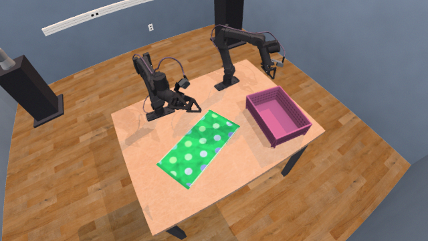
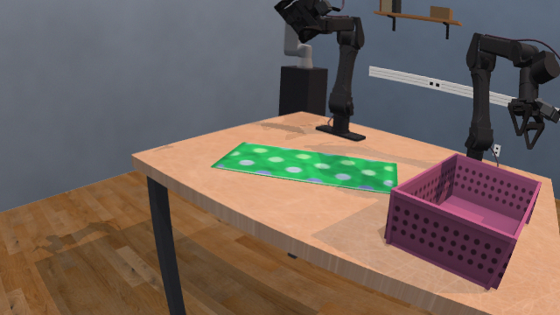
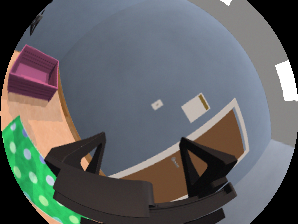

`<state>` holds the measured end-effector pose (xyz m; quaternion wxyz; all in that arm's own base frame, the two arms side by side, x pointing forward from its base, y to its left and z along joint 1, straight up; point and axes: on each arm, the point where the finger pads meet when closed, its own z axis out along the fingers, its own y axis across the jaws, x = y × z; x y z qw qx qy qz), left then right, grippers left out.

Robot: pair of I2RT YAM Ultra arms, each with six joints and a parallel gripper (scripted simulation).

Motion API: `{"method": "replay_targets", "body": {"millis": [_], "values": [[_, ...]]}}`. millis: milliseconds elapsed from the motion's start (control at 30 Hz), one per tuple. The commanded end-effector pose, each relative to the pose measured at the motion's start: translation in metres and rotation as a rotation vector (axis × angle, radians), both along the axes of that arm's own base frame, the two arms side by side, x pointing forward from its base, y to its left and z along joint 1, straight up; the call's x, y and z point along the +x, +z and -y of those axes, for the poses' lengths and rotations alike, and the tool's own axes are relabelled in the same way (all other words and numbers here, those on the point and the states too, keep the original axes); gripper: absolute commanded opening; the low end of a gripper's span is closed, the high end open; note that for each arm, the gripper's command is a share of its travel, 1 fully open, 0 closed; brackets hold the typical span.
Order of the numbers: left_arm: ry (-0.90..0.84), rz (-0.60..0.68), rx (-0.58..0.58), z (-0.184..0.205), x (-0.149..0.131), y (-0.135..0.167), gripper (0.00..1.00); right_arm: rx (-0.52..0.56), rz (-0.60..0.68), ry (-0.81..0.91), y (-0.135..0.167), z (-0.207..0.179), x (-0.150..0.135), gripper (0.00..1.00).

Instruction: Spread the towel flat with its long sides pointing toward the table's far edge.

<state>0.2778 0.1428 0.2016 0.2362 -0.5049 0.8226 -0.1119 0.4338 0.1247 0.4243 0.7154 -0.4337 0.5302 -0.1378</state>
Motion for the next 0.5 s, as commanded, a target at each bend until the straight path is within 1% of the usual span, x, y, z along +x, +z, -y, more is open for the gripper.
{"method": "replay_targets", "body": {"millis": [0,33,100,133,167,200,233,267,300,333,367,400,433,467], "values": [[-0.076,0.162,0.226,-0.016,0.013,0.019,1.00,0.100,-0.128,-0.054,-0.020,0.004,0.011,1.00],[-0.082,0.184,0.270,-0.021,0.019,0.034,1.00,0.190,-0.152,-0.100,-0.016,0.021,-0.010,1.00],[-0.082,0.184,0.270,-0.021,0.019,0.034,1.00,0.190,-0.152,-0.100,-0.016,0.021,-0.010,1.00],[-0.092,0.235,0.366,-0.032,0.022,0.048,1.00,0.275,-0.187,-0.119,-0.015,0.021,-0.019,1.00],[-0.090,0.252,0.404,-0.040,0.023,0.058,1.00,0.275,-0.187,-0.119,-0.015,0.021,-0.019,1.00],[-0.099,0.275,0.442,-0.039,0.023,0.058,1.00,0.284,-0.146,-0.112,0.006,0.021,-0.021,1.00],[-0.107,0.294,0.483,-0.040,0.027,0.074,1.00,0.367,-0.214,-0.164,-0.016,0.037,-0.031,1.00],[-0.109,0.313,0.525,-0.044,0.030,0.090,1.00,0.437,-0.237,-0.174,-0.016,0.037,-0.041,1.00],[-0.102,0.327,0.565,-0.054,0.028,0.104,1.00,0.454,-0.245,-0.181,-0.016,0.037,-0.041,1.00],[-0.107,0.346,0.602,-0.053,0.028,0.104,1.00,0.454,-0.245,-0.181,-0.016,0.037,-0.041,1.00],[-0.113,0.367,0.640,-0.053,0.028,0.104,1.00,0.464,-0.204,-0.170,0.005,0.038,-0.043,1.00],[-0.118,0.390,0.681,-0.053,0.028,0.104,1.00,0.464,-0.204,-0.170,0.005,0.038,-0.043,1.00],[-0.121,0.411,0.726,-0.051,0.030,0.120,1.00,0.549,-0.263,-0.224,-0.018,0.053,-0.053,1.00],[-0.115,0.428,0.771,-0.054,0.028,0.137,1.00,0.625,-0.283,-0.233,-0.019,0.054,-0.062,1.00]]}}
